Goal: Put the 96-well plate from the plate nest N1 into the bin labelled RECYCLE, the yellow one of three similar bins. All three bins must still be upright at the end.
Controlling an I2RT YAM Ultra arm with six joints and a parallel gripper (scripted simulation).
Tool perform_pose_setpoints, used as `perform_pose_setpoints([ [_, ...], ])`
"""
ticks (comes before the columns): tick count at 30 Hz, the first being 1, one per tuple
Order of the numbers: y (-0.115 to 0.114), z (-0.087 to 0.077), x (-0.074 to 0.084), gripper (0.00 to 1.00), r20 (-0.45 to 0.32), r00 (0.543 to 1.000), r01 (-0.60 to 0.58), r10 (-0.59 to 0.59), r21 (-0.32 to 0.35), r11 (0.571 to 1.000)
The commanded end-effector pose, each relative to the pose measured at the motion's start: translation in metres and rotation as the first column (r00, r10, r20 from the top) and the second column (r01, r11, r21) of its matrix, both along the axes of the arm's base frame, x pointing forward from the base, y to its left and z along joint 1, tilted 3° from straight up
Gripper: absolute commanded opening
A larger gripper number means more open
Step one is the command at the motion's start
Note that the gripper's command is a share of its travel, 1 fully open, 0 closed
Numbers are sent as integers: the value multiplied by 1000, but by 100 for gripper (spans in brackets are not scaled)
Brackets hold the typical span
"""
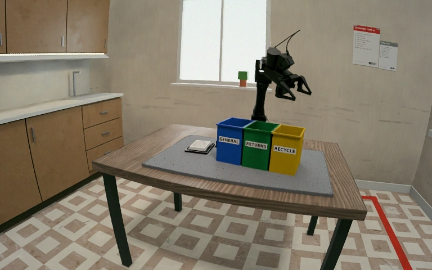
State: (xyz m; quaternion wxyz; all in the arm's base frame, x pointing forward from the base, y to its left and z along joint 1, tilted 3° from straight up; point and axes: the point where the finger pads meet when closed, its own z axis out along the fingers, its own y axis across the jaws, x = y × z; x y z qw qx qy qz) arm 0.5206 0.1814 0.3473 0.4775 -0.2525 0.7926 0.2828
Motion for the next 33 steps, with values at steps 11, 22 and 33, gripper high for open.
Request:
perform_pose_setpoints([
  [11,-63,-8,10,100,-33,989,142,-146,-111,984],
  [22,-112,-27,7,100,-66,973,209,-223,-172,963],
  [33,-149,-42,1,100,-81,969,215,-232,-182,960],
])
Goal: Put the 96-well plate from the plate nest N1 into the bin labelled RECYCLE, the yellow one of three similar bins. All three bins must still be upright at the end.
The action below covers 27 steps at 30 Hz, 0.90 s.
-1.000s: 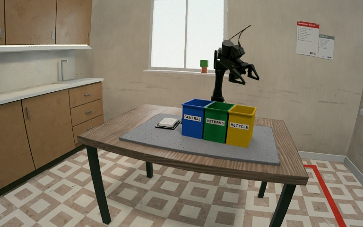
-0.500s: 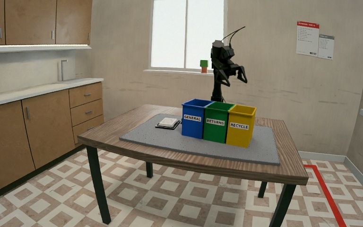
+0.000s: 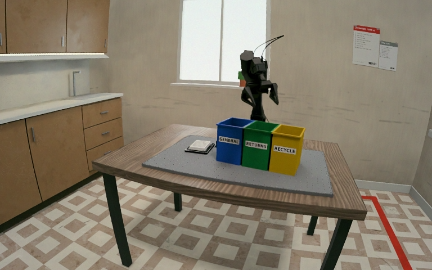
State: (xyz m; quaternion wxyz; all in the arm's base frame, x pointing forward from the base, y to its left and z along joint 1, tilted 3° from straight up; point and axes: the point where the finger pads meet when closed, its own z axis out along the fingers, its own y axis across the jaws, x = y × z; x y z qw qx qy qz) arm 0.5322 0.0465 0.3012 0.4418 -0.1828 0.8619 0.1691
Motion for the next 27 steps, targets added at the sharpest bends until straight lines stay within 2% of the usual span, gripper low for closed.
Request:
perform_pose_setpoints([
  [1,-19,4,-11,100,-8,1000,16,-16,-22,1000],
  [4,-34,-2,-10,100,-52,995,85,-89,-84,993],
  [9,-57,-9,-15,100,-42,996,79,-82,-78,994],
  [12,-61,-11,-17,100,-48,996,76,-80,-75,994],
  [16,-80,-20,-20,100,-115,979,151,-169,-153,977],
  [18,-90,-24,-20,100,-111,979,151,-169,-154,976],
  [24,-113,-33,-35,100,-107,982,141,-157,-142,980],
  [26,-123,-38,-39,100,-152,967,177,-207,-188,966],
  [27,-123,-38,-39,100,-152,967,177,-207,-188,966],
])
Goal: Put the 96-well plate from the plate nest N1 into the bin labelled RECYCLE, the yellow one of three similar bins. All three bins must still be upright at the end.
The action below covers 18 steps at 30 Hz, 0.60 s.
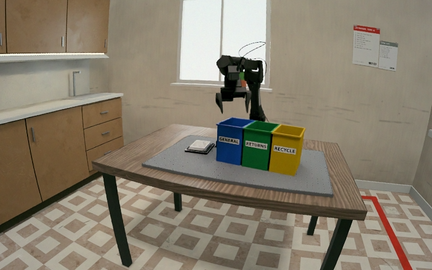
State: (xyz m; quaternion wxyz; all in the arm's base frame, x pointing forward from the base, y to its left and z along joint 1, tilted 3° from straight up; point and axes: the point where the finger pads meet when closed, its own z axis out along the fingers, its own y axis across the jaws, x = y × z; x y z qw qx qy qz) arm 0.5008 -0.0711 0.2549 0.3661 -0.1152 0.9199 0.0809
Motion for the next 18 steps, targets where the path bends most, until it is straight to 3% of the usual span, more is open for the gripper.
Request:
perform_pose_setpoints([
  [1,-5,8,-7,100,-1,1000,2,-2,-34,999],
  [3,-11,4,-9,100,-37,999,16,-18,-61,998],
  [11,-40,-5,-27,100,-28,999,22,-24,-50,998],
  [14,-54,-11,-32,100,-109,990,77,-88,-104,992],
  [18,-64,-15,-36,100,-121,988,84,-97,-112,990],
])
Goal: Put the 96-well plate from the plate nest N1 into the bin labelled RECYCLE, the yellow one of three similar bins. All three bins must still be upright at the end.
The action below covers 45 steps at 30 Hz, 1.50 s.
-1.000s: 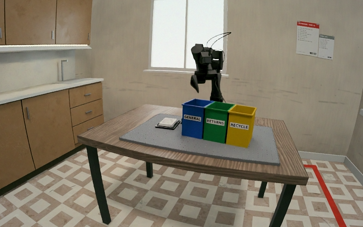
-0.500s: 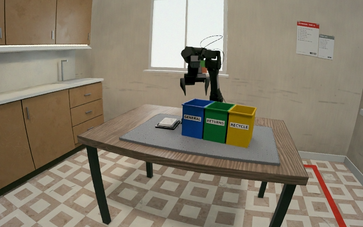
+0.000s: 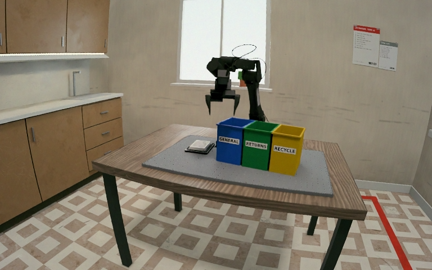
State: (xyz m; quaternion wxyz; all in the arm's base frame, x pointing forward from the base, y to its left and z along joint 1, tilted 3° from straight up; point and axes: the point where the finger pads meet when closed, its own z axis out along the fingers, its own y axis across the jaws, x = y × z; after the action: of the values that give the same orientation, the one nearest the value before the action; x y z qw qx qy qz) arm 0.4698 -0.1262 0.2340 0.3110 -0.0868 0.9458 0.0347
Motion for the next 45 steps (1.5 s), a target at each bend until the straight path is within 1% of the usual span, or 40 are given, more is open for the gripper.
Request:
perform_pose_setpoints([
  [1,-12,5,-8,100,-6,1000,7,-7,-28,1000],
  [4,-21,0,-19,100,-12,1000,-1,1,-10,1000],
  [6,-27,0,-22,100,0,1000,-2,2,-16,1000],
  [9,-40,-7,-31,100,-95,994,50,-56,-59,997],
  [10,-44,-9,-33,100,-103,993,55,-61,-63,997],
  [12,-52,-12,-40,100,-97,993,55,-62,-66,996],
  [15,-59,-16,-53,100,-104,993,50,-55,-51,997],
  [17,-59,-16,-53,100,-104,993,50,-55,-51,997],
  [20,-71,-20,-61,100,-189,976,87,-103,-90,992],
  [21,-75,-22,-64,100,-196,975,92,-109,-92,991],
  [22,-79,-24,-67,100,-196,975,92,-109,-92,991],
  [26,-88,-29,-86,100,-199,974,90,-105,-83,992],
  [29,-95,-29,-92,100,-179,978,88,-103,-86,992],
  [32,-105,-34,-105,100,-285,947,119,-146,-111,987],
  [34,-105,-34,-105,100,-285,947,119,-146,-111,987],
  [36,-111,-36,-113,100,-283,947,121,-149,-115,986],
  [39,-115,-40,-128,100,-287,947,117,-142,-100,988],
  [41,-120,-41,-133,100,-275,951,118,-143,-105,987],
  [42,-120,-41,-132,100,-268,953,118,-143,-108,987],
  [43,-123,-41,-137,100,-296,942,126,-156,-117,985],
  [45,-129,-45,-145,100,-368,913,140,-175,-121,983],
])
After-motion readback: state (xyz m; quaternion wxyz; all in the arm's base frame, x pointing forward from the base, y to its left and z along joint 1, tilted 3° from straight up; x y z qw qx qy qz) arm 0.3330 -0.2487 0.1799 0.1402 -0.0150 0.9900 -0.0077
